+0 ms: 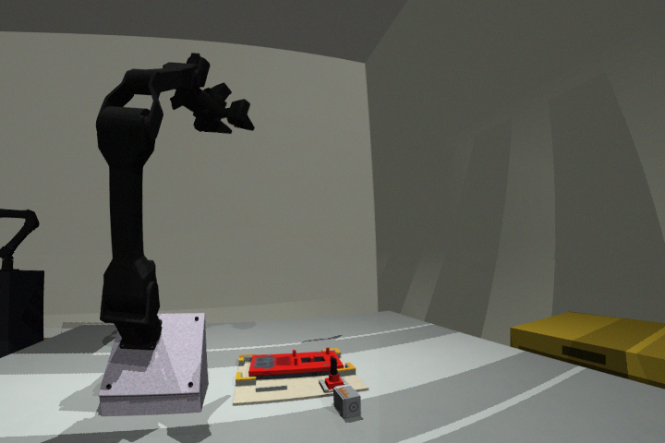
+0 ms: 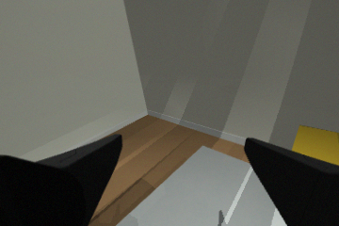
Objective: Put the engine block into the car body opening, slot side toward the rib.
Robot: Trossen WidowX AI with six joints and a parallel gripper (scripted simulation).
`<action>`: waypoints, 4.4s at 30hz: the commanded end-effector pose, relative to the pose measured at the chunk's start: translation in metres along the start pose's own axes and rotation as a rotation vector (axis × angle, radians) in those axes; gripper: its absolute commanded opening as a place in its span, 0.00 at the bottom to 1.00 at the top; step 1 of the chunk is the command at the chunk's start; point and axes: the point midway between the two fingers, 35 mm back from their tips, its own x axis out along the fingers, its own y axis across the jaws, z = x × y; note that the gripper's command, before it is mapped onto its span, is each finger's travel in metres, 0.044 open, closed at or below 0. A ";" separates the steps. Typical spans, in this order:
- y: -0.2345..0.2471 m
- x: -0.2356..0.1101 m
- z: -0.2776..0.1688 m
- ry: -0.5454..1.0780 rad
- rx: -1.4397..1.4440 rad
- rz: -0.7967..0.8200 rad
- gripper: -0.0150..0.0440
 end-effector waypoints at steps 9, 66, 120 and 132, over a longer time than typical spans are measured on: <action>-0.146 0.072 -0.065 0.266 0.059 -0.264 1.00; -0.454 -0.015 -0.469 1.278 0.482 -0.687 1.00; -0.459 -0.012 -0.460 1.276 0.485 -0.683 0.25; -0.454 -0.017 -0.423 1.276 0.487 -0.681 0.25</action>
